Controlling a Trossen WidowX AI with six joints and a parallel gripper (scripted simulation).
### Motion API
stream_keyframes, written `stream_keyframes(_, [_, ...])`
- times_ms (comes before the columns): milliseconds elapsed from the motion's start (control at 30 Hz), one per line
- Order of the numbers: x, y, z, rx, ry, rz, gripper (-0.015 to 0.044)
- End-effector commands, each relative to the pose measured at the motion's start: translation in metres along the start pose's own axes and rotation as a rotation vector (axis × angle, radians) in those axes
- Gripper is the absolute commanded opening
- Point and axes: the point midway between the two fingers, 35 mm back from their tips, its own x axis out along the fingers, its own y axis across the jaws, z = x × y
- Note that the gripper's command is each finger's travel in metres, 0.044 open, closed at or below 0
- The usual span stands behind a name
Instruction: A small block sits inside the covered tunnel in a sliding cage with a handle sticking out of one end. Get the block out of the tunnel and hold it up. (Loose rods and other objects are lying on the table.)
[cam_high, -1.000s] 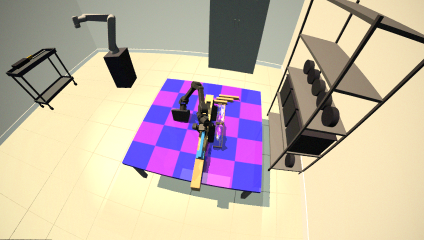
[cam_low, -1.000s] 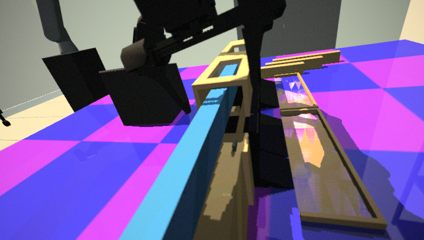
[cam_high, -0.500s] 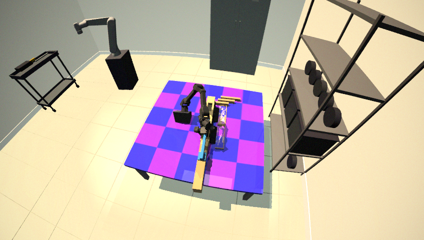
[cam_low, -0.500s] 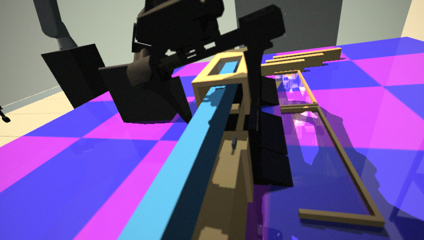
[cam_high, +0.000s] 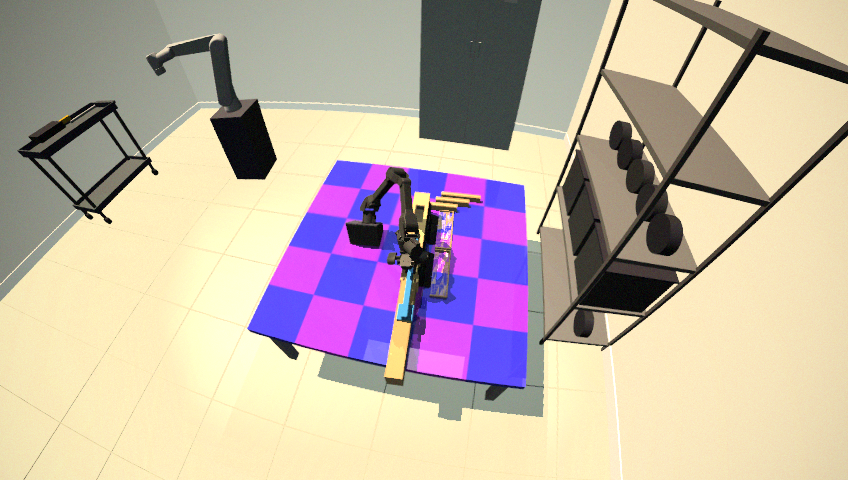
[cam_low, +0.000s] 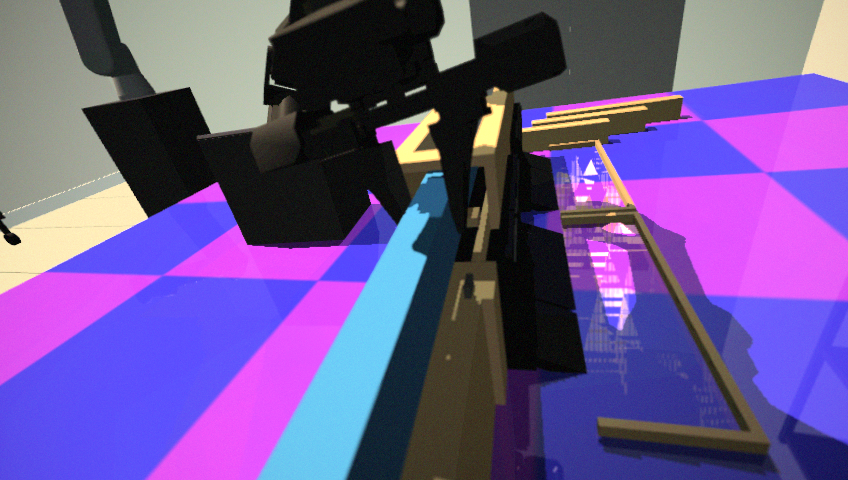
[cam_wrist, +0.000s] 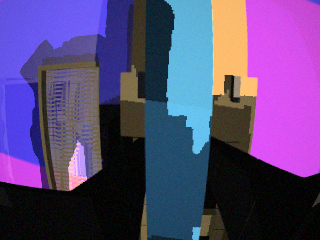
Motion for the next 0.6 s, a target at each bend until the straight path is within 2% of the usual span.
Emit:
stream_keyframes(0, [0.0,0.002,-0.001,-0.004,0.002,0.007,0.0059])
stream_keyframes(67, [0.0,0.002,-0.001,-0.004,0.002,0.007,0.0046])
stream_keyframes(133, [0.0,0.002,0.001,-0.004,0.003,0.007,0.0])
stream_keyframes(567, [0.01,0.001,0.038,0.002,0.007,0.005,0.0])
